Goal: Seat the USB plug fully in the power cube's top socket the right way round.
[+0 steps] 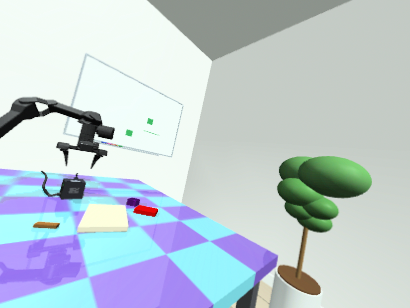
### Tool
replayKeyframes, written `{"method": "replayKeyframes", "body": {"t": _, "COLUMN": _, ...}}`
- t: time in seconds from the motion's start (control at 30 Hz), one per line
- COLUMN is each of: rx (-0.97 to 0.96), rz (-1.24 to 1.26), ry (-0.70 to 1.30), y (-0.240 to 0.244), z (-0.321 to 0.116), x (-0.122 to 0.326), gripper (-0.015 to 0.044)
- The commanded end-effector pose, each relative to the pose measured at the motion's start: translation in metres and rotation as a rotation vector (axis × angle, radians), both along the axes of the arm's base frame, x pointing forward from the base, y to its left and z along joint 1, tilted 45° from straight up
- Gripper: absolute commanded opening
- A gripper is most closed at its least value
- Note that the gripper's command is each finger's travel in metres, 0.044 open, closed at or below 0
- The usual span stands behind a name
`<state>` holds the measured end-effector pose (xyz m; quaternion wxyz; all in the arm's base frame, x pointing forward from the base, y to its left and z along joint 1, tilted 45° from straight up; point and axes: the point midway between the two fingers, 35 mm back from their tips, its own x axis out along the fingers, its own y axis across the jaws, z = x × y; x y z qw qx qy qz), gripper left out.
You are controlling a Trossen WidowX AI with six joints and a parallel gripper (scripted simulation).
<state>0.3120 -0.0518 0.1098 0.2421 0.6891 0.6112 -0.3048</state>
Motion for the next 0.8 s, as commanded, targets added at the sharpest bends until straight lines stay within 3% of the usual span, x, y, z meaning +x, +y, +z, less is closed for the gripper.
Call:
{"method": "replayKeyframes", "body": {"t": 0.0, "rx": 0.014, "rz": -0.008, "ry": 0.016, "y": 0.001, "z": -0.002, "x": -0.002, "gripper": 0.044}}
{"method": "replayKeyframes", "body": {"t": 0.77, "rx": 0.015, "rz": -0.008, "ry": 0.016, "y": 0.014, "z": -0.015, "x": -0.001, "gripper": 0.044}}
